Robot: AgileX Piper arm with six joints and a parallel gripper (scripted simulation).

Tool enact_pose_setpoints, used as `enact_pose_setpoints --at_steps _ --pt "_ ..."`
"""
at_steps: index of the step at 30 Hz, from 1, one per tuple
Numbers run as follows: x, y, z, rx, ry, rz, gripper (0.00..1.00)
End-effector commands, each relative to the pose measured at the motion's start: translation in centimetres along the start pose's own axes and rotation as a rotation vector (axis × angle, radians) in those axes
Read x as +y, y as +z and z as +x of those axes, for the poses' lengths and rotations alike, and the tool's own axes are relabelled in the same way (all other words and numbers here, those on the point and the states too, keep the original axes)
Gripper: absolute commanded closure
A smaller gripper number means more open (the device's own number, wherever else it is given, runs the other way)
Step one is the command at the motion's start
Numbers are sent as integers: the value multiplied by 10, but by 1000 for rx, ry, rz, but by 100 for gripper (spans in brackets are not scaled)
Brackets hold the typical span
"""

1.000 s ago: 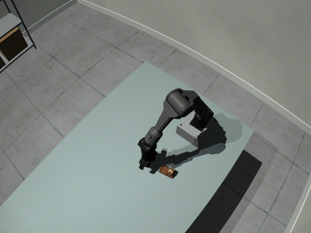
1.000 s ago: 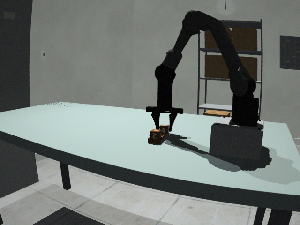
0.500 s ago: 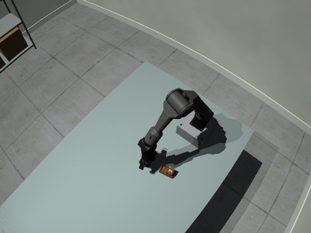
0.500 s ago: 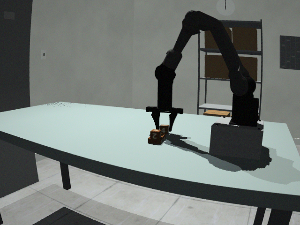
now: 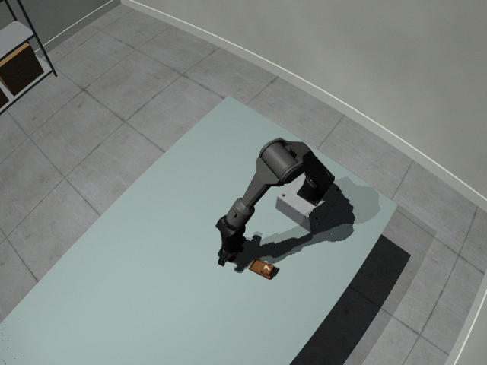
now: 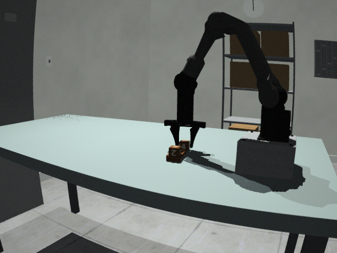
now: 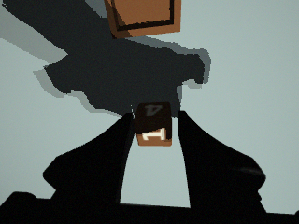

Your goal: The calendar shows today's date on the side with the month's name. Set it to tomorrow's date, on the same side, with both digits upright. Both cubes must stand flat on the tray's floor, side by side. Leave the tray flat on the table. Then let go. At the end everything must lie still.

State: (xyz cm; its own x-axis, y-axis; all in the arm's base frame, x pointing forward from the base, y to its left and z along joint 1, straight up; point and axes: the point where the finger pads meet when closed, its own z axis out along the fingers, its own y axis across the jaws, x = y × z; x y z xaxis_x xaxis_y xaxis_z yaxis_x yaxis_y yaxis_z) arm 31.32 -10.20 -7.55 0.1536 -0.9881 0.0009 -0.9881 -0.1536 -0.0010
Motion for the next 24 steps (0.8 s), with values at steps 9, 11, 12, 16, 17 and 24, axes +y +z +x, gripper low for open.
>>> enact_pose_setpoints --at_steps 9,11,12,16,17,24 --pt "0 0 0 -1 1 0 62" --pt "0 0 0 -1 1 0 62" --pt "0 0 0 -1 1 0 62" --pt "0 0 0 -1 1 0 62" --pt "0 0 0 -1 1 0 62" --pt "0 0 0 -1 1 0 62"
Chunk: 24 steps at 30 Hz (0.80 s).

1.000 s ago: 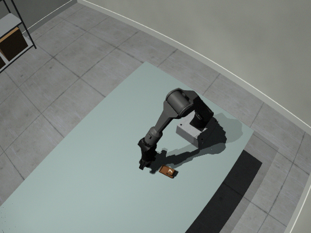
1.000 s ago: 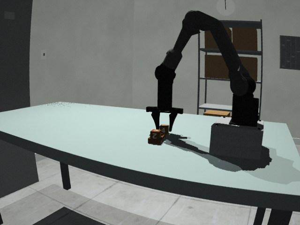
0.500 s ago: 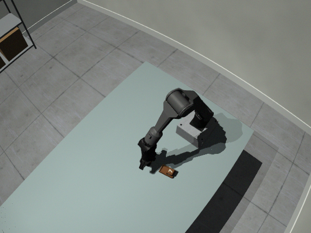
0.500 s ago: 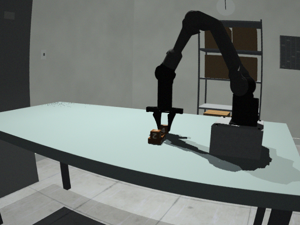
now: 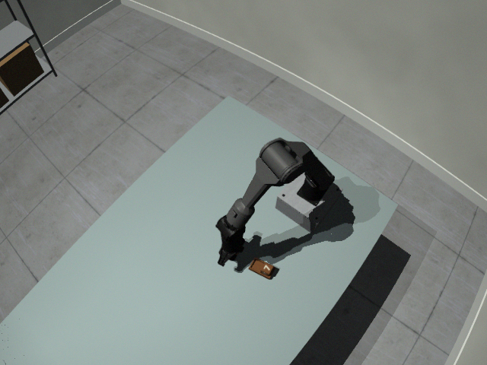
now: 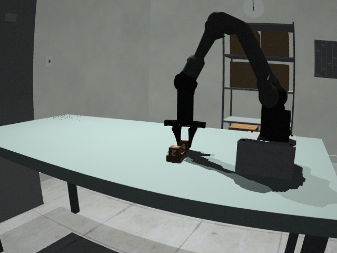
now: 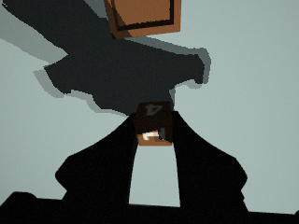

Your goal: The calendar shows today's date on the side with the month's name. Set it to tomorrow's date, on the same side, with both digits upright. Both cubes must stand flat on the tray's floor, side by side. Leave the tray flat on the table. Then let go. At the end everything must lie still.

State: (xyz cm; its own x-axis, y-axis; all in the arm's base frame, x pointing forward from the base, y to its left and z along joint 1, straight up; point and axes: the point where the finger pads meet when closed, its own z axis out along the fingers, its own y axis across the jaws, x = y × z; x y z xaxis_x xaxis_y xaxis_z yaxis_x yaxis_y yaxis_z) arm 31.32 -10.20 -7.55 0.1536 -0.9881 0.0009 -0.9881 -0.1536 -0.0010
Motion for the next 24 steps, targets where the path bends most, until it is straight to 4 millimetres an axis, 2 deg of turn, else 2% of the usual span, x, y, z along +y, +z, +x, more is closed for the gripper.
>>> enact_pose_setpoints --at_steps 1,15,19,24 --pt "0 0 0 -1 1 0 62" --pt "0 -1 0 -1 1 0 62" --pt "-1 -12 1 2 1 5 62" --pt "-1 -45 1 2 1 5 62"
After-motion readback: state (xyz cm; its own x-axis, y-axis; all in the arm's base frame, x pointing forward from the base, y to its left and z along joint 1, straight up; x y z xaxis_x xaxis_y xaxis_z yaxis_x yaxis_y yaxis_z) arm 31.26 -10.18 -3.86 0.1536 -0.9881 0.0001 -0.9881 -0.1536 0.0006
